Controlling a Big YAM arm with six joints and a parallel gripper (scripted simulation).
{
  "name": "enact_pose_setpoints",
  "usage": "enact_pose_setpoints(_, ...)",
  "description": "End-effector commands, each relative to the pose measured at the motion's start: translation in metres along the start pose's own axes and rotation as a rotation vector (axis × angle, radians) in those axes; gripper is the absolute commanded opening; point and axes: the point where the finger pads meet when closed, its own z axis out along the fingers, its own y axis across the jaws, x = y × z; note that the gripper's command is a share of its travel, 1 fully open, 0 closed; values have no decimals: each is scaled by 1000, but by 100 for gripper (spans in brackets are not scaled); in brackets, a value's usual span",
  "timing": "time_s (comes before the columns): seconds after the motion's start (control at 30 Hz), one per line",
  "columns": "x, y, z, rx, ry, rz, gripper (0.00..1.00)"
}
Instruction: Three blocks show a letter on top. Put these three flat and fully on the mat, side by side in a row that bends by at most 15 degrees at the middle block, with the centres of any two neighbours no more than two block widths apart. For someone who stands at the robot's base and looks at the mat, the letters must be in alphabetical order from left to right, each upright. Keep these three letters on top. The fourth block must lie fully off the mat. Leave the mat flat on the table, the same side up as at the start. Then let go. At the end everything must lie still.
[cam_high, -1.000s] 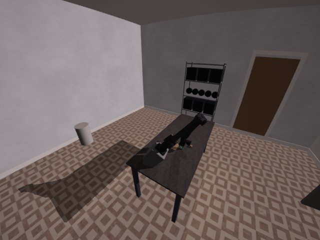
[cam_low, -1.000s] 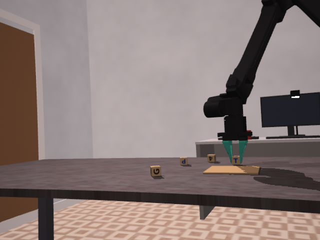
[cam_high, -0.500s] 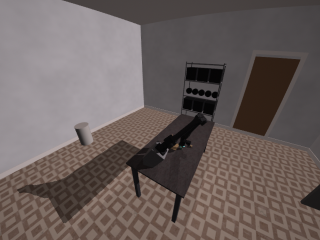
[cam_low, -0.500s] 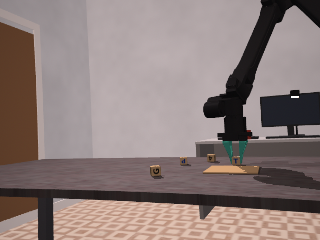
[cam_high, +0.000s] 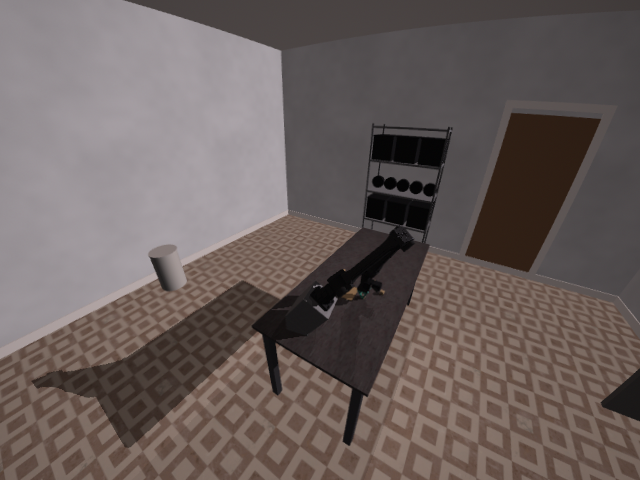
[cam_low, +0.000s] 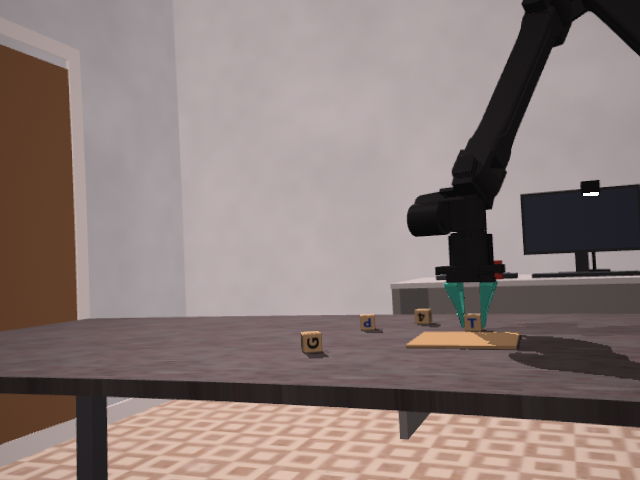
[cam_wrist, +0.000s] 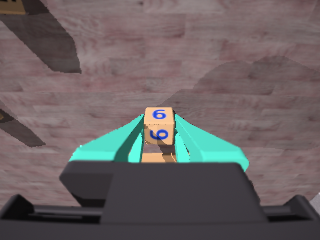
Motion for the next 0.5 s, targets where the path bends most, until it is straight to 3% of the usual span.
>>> enact_pose_setpoints(0.0, 0, 2, 6, 1, 0, -2, 32)
enact_pose_setpoints(0.17, 0, 2, 6, 1, 0, -2, 39)
enact_pose_setpoints(0.47, 0, 2, 6, 1, 0, -2, 39)
